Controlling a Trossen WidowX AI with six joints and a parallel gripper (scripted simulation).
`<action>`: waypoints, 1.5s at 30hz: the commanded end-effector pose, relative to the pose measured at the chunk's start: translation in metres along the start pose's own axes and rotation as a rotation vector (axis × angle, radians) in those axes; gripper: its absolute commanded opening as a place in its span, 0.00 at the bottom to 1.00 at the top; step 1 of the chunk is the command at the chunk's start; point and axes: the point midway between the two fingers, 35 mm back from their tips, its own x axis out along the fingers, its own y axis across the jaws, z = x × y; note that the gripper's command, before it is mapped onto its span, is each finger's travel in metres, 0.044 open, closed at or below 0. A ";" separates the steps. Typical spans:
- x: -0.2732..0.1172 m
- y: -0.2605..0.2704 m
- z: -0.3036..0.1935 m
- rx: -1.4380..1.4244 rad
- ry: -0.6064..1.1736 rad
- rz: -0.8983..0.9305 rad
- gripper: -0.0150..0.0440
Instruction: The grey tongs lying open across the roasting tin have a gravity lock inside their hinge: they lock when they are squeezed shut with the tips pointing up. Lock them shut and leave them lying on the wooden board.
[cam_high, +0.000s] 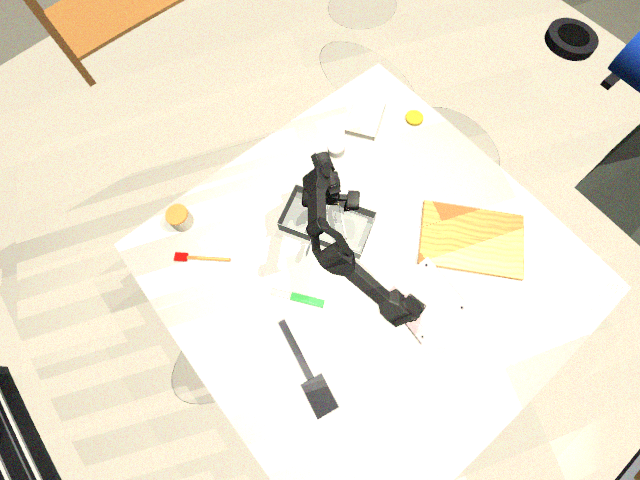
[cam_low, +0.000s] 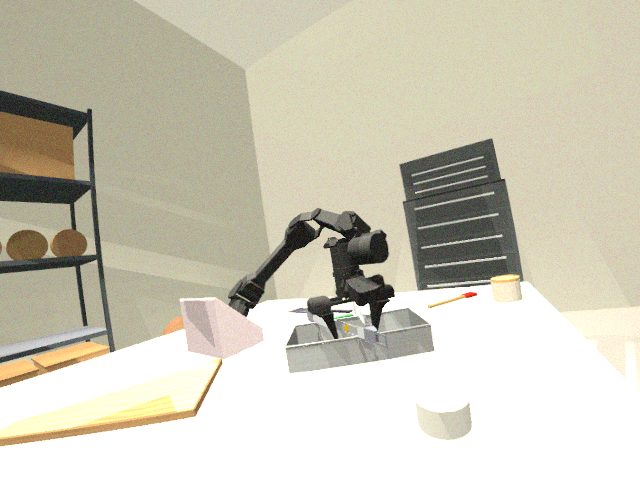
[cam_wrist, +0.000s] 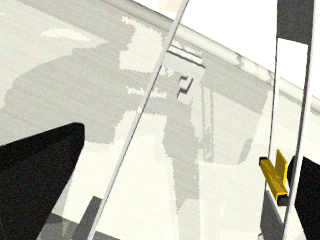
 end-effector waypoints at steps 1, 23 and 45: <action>0.007 0.000 -0.003 0.005 0.005 0.003 1.00; 0.013 -0.001 -0.002 0.000 0.002 0.000 0.70; 0.013 -0.001 -0.002 0.000 0.002 0.000 0.45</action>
